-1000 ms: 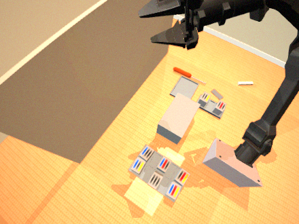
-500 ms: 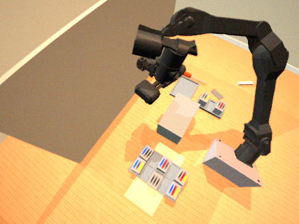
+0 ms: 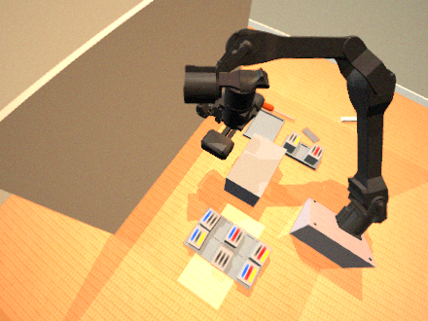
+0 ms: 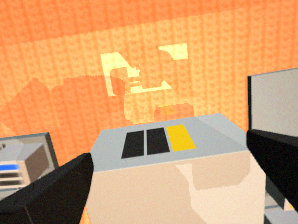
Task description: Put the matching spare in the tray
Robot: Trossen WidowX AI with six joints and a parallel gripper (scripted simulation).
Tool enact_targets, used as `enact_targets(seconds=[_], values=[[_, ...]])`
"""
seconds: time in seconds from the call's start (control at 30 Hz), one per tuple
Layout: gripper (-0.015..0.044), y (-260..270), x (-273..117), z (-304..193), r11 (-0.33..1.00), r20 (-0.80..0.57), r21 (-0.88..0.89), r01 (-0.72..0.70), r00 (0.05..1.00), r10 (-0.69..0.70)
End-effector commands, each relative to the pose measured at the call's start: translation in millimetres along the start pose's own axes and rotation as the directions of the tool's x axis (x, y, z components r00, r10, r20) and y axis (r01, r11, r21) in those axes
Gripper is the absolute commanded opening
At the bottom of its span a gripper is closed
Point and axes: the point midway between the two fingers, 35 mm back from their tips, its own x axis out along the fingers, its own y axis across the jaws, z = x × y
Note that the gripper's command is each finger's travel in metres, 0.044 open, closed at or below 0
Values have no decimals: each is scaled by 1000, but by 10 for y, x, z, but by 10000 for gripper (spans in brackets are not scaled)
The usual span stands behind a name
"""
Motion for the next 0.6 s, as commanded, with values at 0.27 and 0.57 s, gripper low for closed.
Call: enact_targets(seconds=[0.27,0.57], values=[[440,-480,-70,-198,940,8,342,-1,1000,-1],[440,-1399,-58,-943,355,15,935,-13,1000,-5]])
